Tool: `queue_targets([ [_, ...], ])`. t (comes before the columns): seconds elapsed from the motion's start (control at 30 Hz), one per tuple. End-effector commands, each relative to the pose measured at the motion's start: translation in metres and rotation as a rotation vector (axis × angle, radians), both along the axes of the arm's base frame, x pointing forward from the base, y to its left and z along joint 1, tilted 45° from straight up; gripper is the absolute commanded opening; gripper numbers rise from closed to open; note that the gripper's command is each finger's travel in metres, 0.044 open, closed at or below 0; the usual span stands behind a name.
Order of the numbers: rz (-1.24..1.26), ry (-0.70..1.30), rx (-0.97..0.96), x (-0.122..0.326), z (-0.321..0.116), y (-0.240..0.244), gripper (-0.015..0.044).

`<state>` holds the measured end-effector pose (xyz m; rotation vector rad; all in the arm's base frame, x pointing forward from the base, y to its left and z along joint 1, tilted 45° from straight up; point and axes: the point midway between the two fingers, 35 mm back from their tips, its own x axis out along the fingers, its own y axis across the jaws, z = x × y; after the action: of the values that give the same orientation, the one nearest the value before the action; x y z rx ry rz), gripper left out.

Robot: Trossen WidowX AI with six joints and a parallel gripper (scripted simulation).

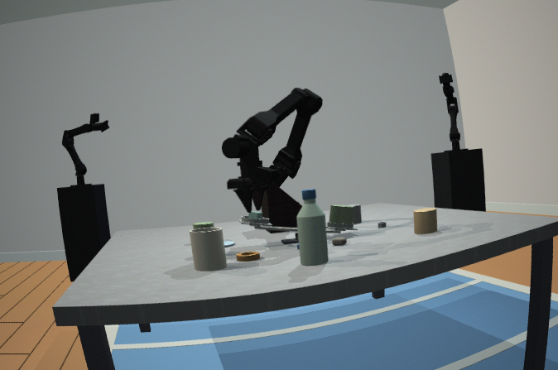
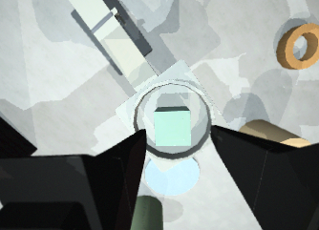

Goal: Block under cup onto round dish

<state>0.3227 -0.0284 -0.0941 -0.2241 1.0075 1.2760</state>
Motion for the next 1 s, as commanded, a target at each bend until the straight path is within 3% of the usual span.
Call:
queue_targets([
  [0.0, -0.003, 0.009, 0.008, -0.0026, -0.0064, 0.0078, 0.026],
  [0.33, -0.003, 0.009, 0.009, -0.0038, -0.016, 0.0175, 0.026],
  [0.43, -0.003, 0.009, 0.009, -0.0038, -0.016, 0.0175, 0.0181],
  [0.8, -0.003, 0.009, 0.009, -0.0038, -0.016, 0.0175, 0.0108],
  [0.93, -0.007, 0.011, 0.008, -0.0026, -0.0122, 0.0134, 0.0003],
  [0.97, -0.007, 0.011, 0.007, -0.0019, -0.0096, 0.0105, 0.0],
])
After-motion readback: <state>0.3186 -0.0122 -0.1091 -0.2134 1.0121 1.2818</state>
